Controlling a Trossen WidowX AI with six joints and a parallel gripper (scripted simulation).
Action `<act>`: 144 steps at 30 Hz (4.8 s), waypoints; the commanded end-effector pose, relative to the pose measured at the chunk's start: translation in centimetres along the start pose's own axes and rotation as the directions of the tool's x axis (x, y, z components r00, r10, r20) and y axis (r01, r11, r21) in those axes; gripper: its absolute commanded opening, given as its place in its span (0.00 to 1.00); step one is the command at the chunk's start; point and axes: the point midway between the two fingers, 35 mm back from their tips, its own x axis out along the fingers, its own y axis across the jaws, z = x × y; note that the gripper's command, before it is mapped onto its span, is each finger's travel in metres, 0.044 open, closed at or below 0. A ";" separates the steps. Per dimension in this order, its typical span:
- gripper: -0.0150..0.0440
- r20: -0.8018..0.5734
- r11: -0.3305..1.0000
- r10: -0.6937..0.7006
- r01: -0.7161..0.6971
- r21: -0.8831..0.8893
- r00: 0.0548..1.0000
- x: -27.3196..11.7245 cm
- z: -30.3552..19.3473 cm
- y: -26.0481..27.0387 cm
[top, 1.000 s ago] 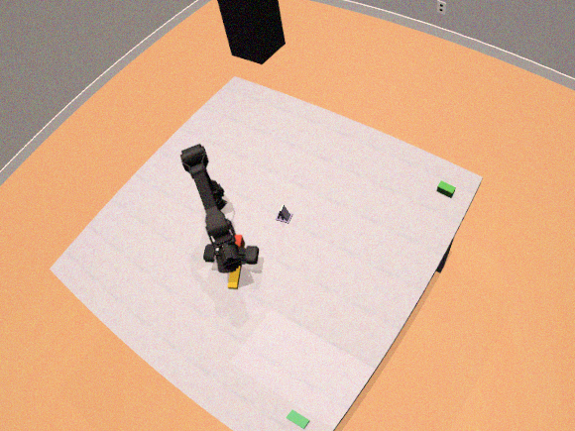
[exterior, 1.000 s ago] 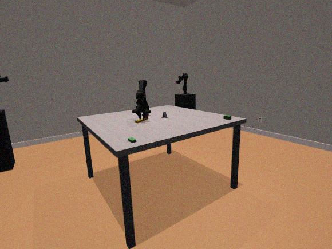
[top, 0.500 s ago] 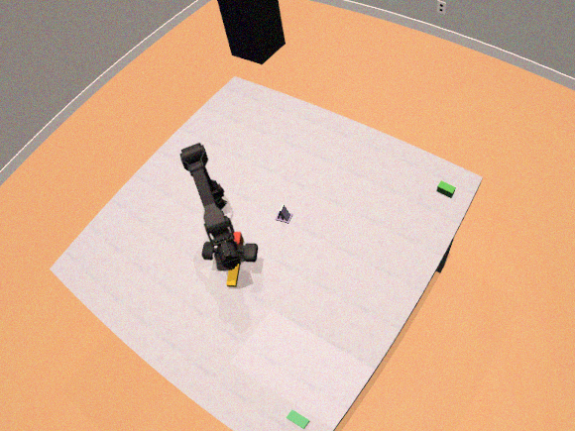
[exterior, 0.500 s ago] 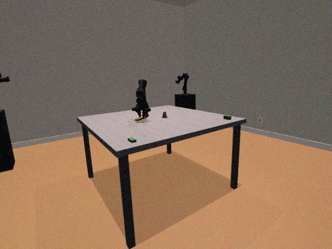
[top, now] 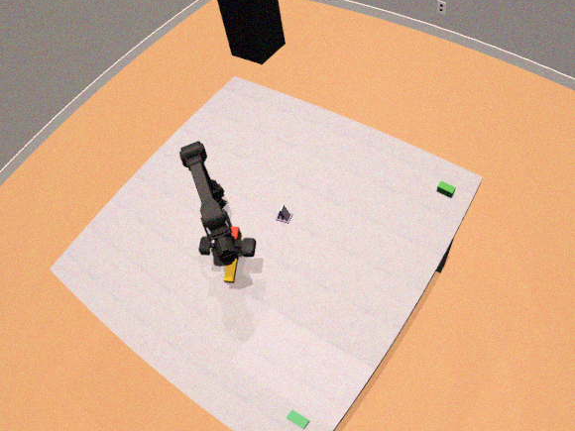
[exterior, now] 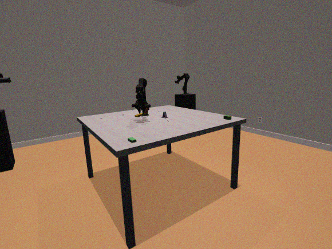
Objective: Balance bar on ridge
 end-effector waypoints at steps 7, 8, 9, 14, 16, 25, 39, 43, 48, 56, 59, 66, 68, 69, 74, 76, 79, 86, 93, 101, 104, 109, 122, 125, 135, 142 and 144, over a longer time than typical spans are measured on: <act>0.25 0.006 1.000 0.006 -0.006 -0.004 1.000 -2.9 0.0 0.0; 0.25 0.006 1.000 0.006 -0.006 -0.004 1.000 -3.2 -0.1 0.0; 0.25 0.006 1.000 0.006 -0.006 -0.004 1.000 -3.4 -0.1 0.0; 0.25 0.005 1.000 0.007 -0.007 -0.005 1.000 -4.7 -0.3 -0.1; 0.25 0.004 1.000 0.007 -0.007 -0.005 1.000 -5.2 -0.4 -0.2; 0.25 0.003 0.990 0.009 -0.008 -0.141 1.000 -5.4 -1.7 2.1; 0.25 0.000 0.908 0.013 -0.012 -0.418 1.000 -5.5 -5.0 6.5; 0.25 -0.001 0.872 0.014 -0.013 -0.490 1.000 -5.5 -6.0 7.7; 0.25 -0.002 0.818 0.015 -0.014 -0.575 1.000 -5.5 -7.4 9.1; 0.25 -0.004 0.720 0.017 -0.015 -0.693 1.000 -5.6 -9.7 11.2; 0.25 -0.005 0.681 0.018 -0.016 -0.732 1.000 -5.7 -10.6 11.9; 0.25 -0.007 0.585 0.019 -0.017 -0.811 1.000 -5.7 -12.7 13.5; 0.25 -0.008 0.557 0.020 -0.017 -0.831 1.000 -5.8 -13.4 13.9; 0.25 -0.008 0.543 0.020 -0.017 -0.840 1.000 -5.8 -13.7 14.1; 0.25 -0.009 0.471 0.021 -0.018 -0.882 1.000 -5.8 -15.3 15.1; 0.25 -0.010 0.442 0.021 -0.018 -0.897 1.000 -5.9 -16.0 15.5; 0.25 -0.011 0.400 0.021 -0.019 -0.917 1.000 -5.9 -17.1 16.0; 0.25 -0.013 0.309 0.022 -0.020 -0.951 1.000 -6.0 -19.5 17.1; 0.25 -0.014 0.280 0.023 -0.020 -0.960 1.000 -5.9 -20.5 17.5; 0.25 -0.014 0.280 0.023 -0.020 -0.960 1.000 -4.8 -20.6 17.7; 0.25 -0.014 0.280 0.023 -0.020 -0.960 1.000 -4.4 -20.6 17.7; 0.25 -0.014 0.280 0.023 -0.020 -0.960 1.000 -3.6 -20.7 17.7; 0.25 -0.014 0.280 0.023 -0.020 -0.960 1.000 -1.7 -20.7 17.6; 0.25 -0.014 0.280 0.023 -0.020 -0.960 1.000 -1.7 -20.7 17.6; 0.25 -0.014 0.280 0.023 -0.020 -0.960 1.000 -1.9 -20.7 17.6; 0.25 -0.014 0.280 0.023 -0.020 -0.960 1.000 -1.9 -20.7 17.6; 0.25 -0.014 0.280 0.023 -0.020 -0.960 1.000 -1.8 -20.7 17.6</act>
